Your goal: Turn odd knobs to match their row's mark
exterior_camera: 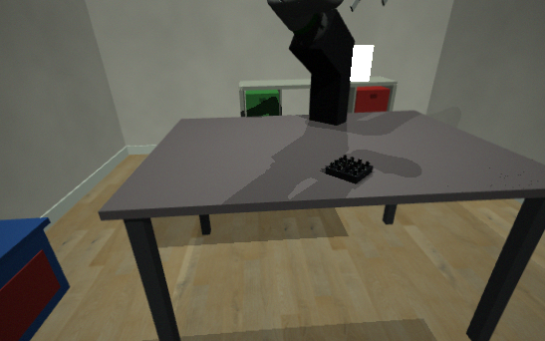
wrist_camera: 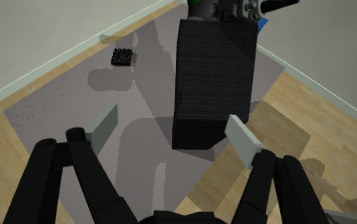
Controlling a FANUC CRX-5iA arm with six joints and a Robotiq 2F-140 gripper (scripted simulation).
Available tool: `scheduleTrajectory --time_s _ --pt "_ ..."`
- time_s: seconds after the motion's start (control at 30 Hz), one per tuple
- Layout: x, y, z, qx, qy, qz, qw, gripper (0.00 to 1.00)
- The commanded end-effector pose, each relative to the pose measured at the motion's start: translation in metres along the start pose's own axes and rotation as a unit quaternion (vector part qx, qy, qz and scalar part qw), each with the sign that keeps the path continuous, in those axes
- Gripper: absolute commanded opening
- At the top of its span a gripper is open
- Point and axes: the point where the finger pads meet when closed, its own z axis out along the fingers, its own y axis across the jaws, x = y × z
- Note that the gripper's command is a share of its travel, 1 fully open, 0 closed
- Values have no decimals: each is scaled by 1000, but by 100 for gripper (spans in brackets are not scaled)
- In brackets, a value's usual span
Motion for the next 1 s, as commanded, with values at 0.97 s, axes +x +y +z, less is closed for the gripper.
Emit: scheduleTrajectory --time_s 0.97 --pt "10 -74 12 -25 -55 -62 996 100"
